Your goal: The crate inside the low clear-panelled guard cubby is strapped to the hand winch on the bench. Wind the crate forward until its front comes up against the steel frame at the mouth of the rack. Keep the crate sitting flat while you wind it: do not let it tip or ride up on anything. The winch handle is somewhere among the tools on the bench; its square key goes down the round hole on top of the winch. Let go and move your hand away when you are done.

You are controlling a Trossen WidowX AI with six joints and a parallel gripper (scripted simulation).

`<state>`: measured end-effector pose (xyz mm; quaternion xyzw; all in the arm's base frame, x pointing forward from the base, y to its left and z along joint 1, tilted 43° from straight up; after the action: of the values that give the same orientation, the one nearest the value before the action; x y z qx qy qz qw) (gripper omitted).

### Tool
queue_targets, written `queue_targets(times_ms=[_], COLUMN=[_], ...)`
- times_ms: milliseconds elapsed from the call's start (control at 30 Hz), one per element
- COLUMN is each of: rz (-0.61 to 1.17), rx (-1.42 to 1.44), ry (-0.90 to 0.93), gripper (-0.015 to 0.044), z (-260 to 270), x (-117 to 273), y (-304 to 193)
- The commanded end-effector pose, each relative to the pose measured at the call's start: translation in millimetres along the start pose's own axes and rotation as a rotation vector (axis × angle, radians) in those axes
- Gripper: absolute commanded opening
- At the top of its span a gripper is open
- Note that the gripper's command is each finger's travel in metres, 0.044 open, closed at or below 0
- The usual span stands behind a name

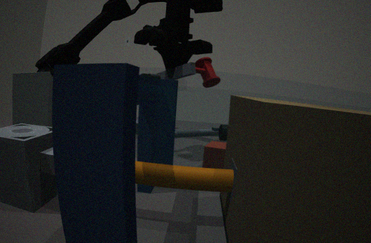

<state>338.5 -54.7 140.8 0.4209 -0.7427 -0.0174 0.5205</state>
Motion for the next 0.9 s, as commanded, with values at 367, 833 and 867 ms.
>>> queue_targets(times_ms=[367,833,867], rz=[0.062,0.089,0.090], rx=[-0.735,-1.421,-1.470], ry=[0.009,0.006,0.005], gripper=[0.0000,0.0000,0.0000], z=[74,153,159], x=[10,11,11], y=[-68,-109,-111])
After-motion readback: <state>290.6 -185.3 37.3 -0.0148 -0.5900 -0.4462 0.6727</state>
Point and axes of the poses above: the point midway between the two fingers, 35 mm back from their tips, its own x axis back along the fingers, its own z axis across the jaws, y = z × x, the point moved 4 cm from there along x, back along the fingers, and after that the axes turned 9 degrees about -x, right-handed, at the moved point
